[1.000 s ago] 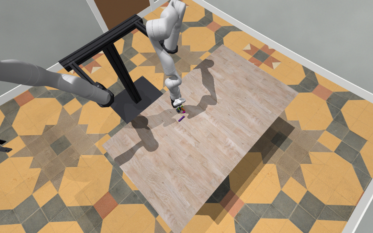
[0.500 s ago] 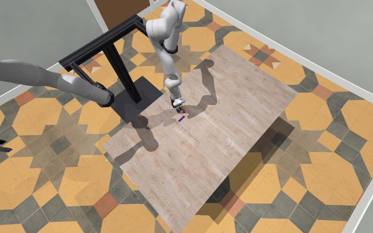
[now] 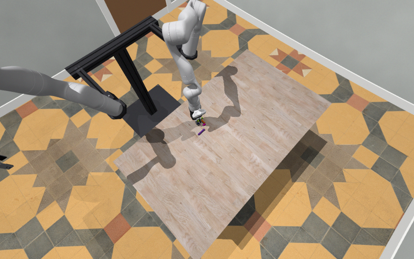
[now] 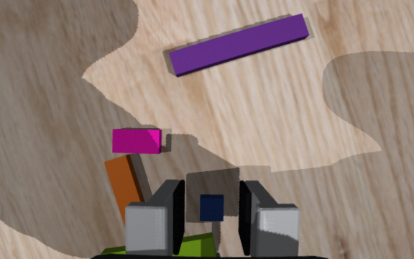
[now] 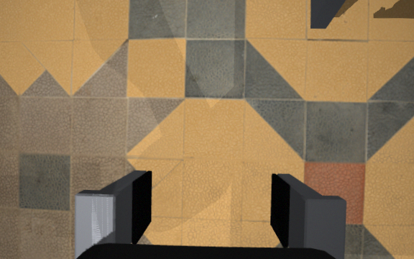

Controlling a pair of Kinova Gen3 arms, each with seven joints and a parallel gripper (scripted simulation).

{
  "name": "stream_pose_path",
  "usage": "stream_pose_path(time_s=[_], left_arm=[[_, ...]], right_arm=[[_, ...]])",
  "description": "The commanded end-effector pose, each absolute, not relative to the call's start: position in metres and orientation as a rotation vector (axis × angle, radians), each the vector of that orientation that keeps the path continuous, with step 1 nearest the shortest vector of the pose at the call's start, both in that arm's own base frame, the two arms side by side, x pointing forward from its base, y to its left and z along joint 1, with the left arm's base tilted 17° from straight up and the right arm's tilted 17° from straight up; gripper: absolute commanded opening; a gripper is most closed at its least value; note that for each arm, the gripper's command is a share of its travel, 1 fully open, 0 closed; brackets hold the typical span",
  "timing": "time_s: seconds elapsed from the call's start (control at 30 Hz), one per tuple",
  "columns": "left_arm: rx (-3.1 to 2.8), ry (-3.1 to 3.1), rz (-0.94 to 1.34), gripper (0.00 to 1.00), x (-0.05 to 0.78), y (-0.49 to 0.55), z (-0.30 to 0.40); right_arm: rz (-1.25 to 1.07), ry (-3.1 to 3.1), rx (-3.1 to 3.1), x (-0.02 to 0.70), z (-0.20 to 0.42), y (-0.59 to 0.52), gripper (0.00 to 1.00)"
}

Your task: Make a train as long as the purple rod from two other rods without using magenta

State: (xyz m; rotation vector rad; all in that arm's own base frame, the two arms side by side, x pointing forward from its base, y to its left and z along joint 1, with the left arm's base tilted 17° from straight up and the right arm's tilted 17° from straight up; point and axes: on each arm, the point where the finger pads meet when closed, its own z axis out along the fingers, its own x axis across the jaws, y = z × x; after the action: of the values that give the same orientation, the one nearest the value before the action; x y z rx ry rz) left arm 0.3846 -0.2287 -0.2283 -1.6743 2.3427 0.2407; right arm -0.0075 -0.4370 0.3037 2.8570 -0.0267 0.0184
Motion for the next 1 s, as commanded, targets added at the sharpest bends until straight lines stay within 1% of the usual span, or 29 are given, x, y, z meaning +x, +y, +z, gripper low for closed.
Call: stream_pose_path(time_s=[0.0, 0.97], left_arm=[[-1.674, 2.343, 0.238, 0.54, 0.385, -0.229, -0.228], [-1.674, 2.343, 0.238, 0.54, 0.387, -0.226, -0.241]], right_arm=[[0.019, -0.027, 2.855, -0.008, 0.304, -0.437, 1.00], [0.019, -0.027, 2.855, -0.008, 0.304, -0.437, 1.00]])
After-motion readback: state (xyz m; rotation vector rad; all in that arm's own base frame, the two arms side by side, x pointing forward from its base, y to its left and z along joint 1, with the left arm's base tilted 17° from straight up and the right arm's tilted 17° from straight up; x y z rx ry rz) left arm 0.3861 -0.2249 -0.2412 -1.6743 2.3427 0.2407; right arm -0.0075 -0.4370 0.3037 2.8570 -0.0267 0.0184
